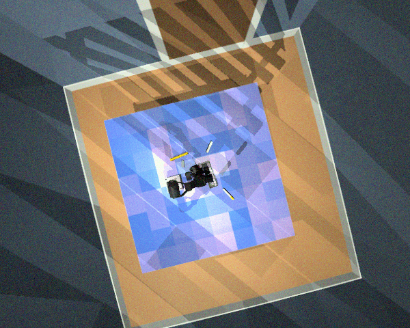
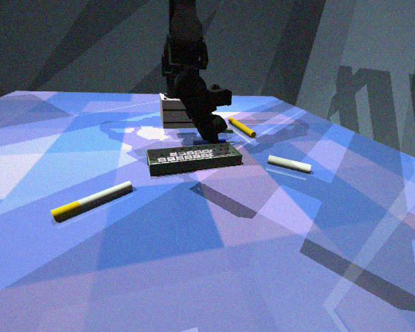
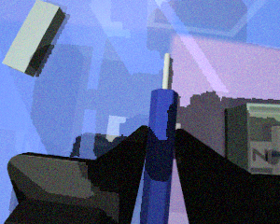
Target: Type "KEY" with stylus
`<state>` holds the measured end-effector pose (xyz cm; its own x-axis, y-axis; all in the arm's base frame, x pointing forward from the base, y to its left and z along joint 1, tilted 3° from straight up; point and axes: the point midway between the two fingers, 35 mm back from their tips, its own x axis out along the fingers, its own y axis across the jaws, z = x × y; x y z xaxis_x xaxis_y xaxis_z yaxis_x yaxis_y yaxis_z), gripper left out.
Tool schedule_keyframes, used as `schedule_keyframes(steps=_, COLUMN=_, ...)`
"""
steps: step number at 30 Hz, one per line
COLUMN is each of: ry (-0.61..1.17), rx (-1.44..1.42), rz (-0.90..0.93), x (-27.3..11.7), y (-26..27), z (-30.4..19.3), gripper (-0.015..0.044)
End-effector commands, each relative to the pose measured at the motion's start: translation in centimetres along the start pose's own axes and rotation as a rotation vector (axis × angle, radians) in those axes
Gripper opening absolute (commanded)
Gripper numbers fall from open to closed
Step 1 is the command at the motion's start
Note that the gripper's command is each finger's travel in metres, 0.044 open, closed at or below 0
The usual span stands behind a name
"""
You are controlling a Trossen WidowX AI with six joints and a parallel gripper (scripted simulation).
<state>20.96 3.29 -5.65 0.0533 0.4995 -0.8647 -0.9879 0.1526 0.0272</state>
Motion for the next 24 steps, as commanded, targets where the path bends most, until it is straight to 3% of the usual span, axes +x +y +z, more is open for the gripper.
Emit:
schedule_keyframes(steps=1, ry=0.000, rx=0.000, rz=-0.001, x=0.0, y=0.0, z=0.0, gripper=0.0012)
schedule_keyframes(steps=12, ry=0.000, rx=0.000, rz=-0.001, x=-0.4, y=-0.1, z=0.2, gripper=0.0000)
schedule_keyframes(steps=24, ry=0.000, rx=0.000, rz=-0.001, x=-4.2, y=-0.1, z=2.4, gripper=0.0000)
